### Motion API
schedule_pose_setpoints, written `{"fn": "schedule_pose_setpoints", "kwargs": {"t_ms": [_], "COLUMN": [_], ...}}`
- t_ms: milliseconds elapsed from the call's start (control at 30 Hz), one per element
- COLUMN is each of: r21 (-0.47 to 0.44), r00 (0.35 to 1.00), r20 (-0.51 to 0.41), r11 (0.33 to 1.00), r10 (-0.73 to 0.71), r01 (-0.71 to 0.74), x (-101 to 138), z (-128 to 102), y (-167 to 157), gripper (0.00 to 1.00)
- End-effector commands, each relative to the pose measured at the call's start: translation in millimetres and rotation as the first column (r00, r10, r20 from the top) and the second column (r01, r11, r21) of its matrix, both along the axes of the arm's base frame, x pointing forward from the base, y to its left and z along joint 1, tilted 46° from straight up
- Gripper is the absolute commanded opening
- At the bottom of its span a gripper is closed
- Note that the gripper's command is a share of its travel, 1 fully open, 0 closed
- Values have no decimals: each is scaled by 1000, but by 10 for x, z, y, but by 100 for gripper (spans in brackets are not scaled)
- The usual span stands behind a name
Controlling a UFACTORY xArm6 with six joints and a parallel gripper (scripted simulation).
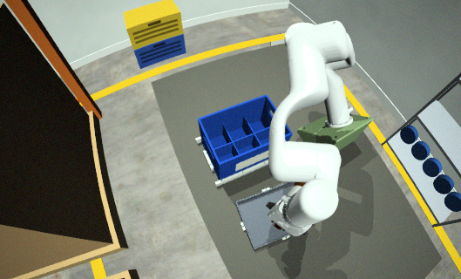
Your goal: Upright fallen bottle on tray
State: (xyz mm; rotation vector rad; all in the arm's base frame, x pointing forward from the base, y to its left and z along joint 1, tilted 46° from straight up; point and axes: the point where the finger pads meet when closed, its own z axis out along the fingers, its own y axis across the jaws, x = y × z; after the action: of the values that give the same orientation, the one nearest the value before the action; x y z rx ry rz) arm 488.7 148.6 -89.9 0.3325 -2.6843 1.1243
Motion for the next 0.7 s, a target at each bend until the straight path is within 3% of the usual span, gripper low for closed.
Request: {"fn": "schedule_pose_setpoints", "kwargs": {"t_ms": [0,667], "r21": [1,0], "r00": [1000,999], "r20": [16,27], "r11": [1000,1000], "r10": [-9,-19], "r01": [9,19], "x": [13,13], "z": [14,14], "y": [18,18], "gripper": [0,0]}}
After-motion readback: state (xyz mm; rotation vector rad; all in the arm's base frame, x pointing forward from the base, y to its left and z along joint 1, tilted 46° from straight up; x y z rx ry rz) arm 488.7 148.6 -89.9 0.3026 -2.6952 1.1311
